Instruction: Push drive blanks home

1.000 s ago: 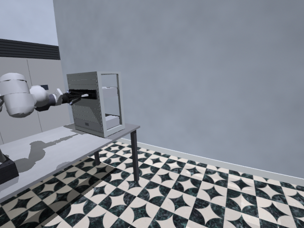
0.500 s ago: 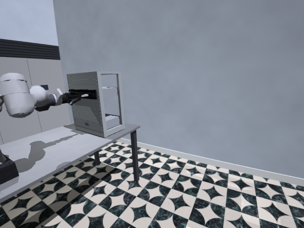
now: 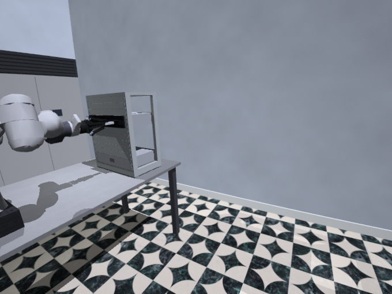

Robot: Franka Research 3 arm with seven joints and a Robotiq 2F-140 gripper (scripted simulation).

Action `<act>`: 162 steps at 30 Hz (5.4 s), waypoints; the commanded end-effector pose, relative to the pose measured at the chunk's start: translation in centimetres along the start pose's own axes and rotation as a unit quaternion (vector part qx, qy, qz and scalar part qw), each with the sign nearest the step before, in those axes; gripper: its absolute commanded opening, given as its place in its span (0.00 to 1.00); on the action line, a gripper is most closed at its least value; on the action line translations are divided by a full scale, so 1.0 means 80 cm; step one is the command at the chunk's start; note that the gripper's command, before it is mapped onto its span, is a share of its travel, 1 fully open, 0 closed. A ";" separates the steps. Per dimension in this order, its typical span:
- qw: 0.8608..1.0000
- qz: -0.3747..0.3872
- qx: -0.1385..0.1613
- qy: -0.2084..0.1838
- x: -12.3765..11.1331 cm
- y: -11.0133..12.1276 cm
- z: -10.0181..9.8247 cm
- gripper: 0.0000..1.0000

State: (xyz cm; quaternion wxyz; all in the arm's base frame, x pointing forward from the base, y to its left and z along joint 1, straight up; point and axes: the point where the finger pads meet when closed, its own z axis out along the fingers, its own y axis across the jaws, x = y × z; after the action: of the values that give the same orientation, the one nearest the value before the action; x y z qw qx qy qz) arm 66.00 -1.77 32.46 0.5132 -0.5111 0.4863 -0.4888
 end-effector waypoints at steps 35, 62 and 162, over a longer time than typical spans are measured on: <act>1.000 0.000 -0.001 0.000 0.000 0.002 0.010 0.00; 1.000 0.000 -0.001 0.000 -0.004 0.002 0.024 0.00; 1.000 0.000 -0.001 0.000 -0.007 0.005 0.057 0.00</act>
State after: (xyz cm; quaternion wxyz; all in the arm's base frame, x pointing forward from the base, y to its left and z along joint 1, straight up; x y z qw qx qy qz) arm 70.27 -1.40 32.42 0.5117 -0.5077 0.4877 -0.4925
